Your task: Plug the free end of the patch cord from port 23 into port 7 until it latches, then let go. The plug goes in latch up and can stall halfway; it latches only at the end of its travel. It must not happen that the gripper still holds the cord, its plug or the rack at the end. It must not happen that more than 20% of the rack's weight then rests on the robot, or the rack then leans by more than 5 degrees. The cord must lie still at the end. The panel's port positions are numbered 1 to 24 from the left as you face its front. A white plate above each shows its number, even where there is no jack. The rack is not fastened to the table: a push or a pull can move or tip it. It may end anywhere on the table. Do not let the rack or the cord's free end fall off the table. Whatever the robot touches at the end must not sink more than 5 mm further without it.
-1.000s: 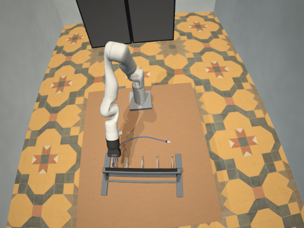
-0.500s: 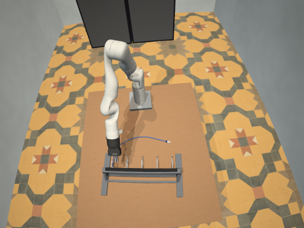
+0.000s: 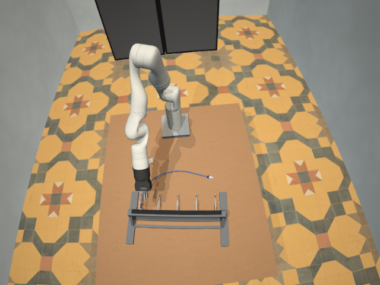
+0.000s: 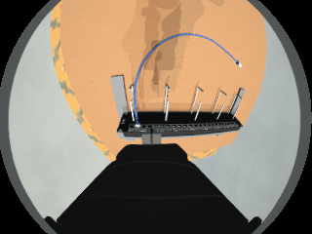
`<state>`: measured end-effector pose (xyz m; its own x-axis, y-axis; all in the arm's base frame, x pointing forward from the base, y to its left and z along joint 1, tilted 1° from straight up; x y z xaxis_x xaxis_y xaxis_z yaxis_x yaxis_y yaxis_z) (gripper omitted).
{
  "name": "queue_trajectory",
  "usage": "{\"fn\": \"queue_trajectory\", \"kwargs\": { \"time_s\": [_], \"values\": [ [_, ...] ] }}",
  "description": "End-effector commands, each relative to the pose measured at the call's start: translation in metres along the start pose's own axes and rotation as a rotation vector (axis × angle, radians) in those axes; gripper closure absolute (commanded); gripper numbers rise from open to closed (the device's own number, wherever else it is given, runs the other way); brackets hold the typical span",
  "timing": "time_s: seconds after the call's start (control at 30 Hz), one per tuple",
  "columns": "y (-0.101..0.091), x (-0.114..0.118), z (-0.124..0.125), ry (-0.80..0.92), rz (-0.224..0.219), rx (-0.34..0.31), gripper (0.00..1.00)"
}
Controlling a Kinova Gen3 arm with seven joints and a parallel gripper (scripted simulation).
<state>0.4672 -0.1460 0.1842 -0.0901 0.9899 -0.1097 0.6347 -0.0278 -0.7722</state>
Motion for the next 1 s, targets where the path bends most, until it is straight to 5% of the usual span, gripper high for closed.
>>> {"fn": "queue_trajectory", "kwargs": {
  "time_s": [0.0,0.97],
  "values": [
    [-0.010,-0.004,-0.001,0.012,0.010,-0.003,1.00],
    [-0.043,-0.004,-0.002,0.014,0.010,-0.004,1.00]
  ]
}}
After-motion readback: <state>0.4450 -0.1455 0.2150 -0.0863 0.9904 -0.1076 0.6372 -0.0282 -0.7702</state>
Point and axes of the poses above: the point where the finger pads meet when closed, its own y axis out along the fingers, its own x axis across the jaws, z = x × y, the point moved 7 cm from there along -y, back along the fingers, and after that the axes turned 11 degrees about -y, right-handed, at the moved point
